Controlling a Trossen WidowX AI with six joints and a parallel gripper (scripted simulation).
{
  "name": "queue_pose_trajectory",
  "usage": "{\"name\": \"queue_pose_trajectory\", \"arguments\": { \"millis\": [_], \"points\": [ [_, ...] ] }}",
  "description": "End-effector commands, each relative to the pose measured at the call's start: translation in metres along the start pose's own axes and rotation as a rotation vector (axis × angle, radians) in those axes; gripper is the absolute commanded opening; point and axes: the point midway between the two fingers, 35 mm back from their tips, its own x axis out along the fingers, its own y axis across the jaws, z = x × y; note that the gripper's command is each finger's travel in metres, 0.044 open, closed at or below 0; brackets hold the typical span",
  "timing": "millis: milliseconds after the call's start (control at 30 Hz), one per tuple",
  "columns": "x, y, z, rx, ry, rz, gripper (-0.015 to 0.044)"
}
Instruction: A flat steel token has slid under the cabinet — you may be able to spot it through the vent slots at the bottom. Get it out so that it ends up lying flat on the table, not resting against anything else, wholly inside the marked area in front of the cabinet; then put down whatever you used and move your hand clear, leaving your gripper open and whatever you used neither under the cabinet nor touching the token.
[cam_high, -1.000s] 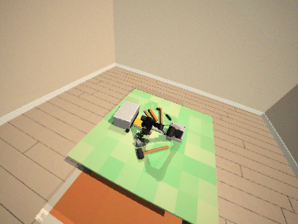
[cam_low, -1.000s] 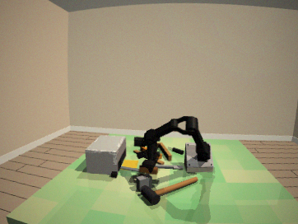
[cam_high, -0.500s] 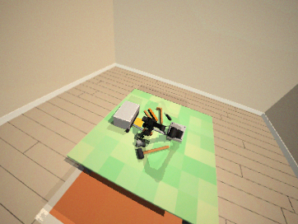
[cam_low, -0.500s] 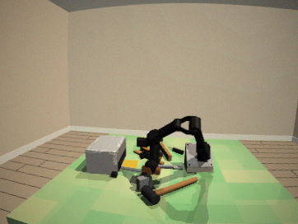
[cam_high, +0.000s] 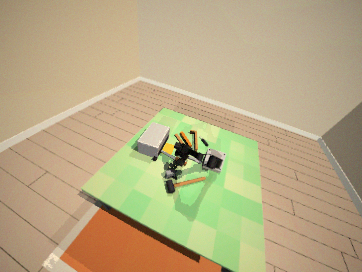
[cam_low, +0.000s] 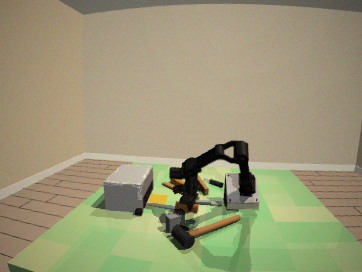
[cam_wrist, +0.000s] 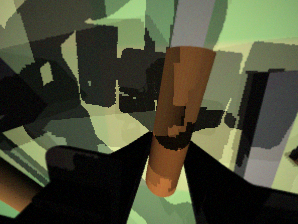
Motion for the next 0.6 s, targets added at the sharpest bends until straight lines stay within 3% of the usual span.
{"name": "queue_pose_trajectory", "arguments": {
  "millis": [0,567],
  "points": [
    [0.001,0.0,-0.006,0.008,0.002,0.002,0.0],
    [0.001,0.001,-0.027,0.009,0.003,0.002,0.0]
  ]
}}
